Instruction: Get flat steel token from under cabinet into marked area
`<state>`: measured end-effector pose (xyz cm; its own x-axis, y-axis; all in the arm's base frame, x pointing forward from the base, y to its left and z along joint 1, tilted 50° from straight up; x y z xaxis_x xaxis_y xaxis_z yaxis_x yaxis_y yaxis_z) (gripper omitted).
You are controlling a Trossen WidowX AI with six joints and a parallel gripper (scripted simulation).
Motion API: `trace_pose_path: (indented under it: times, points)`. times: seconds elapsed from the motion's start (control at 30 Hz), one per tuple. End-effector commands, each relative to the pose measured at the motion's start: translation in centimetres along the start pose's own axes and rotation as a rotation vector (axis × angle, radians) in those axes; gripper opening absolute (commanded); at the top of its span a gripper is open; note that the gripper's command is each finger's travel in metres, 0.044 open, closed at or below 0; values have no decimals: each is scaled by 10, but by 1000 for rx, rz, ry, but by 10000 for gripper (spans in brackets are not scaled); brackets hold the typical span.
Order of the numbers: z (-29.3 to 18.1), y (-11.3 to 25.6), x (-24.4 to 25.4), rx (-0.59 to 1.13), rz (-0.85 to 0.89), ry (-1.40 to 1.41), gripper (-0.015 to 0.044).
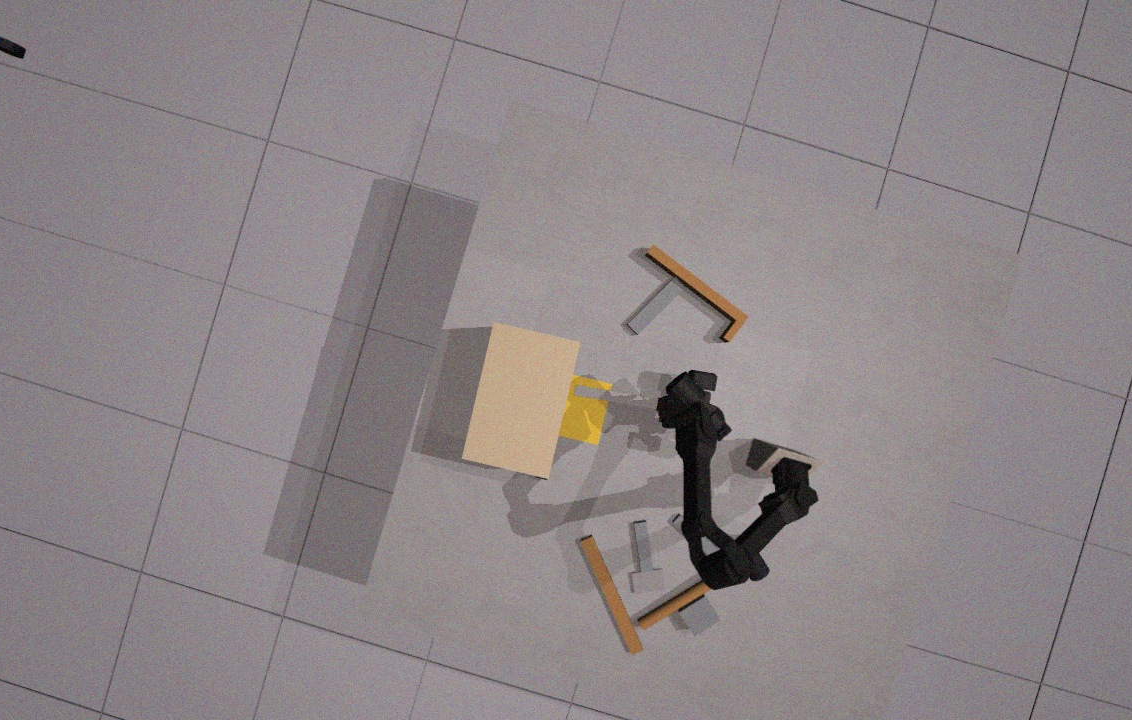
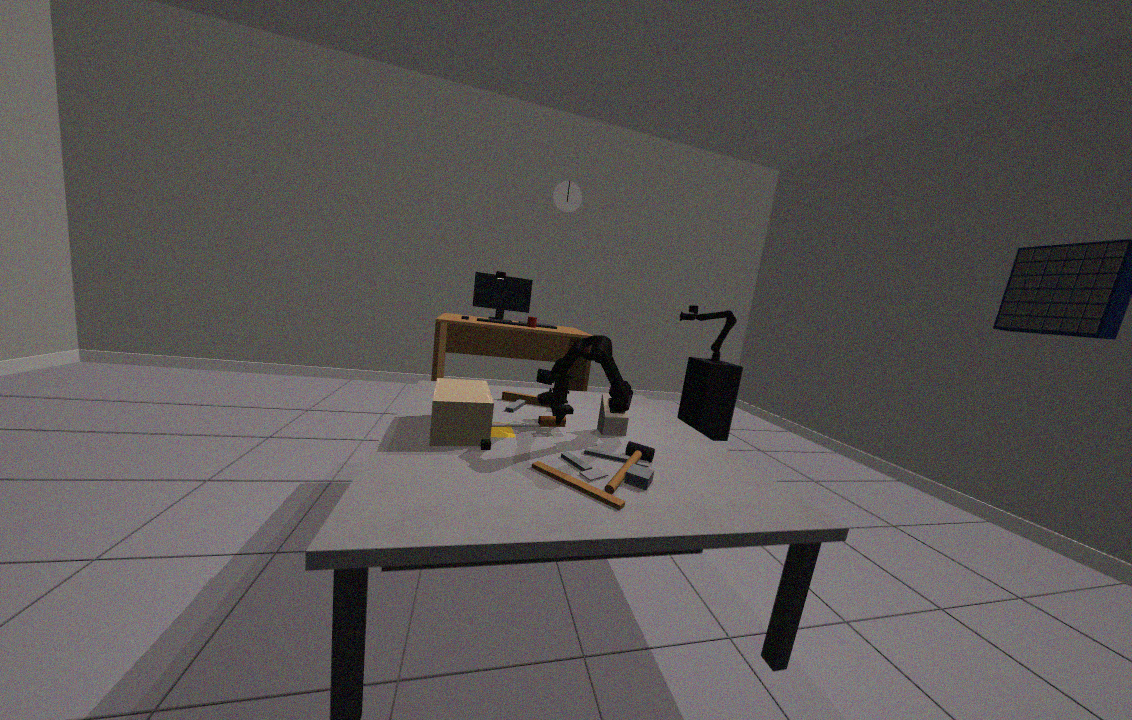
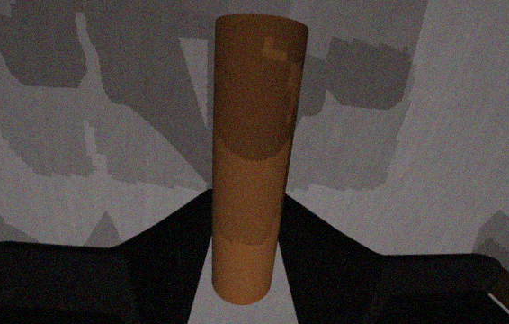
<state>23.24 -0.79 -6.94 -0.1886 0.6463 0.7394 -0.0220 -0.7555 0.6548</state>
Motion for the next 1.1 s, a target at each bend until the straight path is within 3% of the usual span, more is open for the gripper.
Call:
trace_pose_path:
  times: [0.0,1.07]
  points:
    - [0,0,-1,0,0,3,0]
    - [-6,4,-33,4,0,71,0]
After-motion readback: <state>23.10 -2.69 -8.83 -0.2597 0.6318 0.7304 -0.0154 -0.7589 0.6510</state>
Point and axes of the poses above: the point midway between the two fingers, 35 mm back from their tips, its own y axis back along the fingers, its own x axis across the jaws, z = x × y, the point moved 3 cm from there along y, back along the fingers, and after that the axes turned 4 degrees about y, right-handed, at the moved point
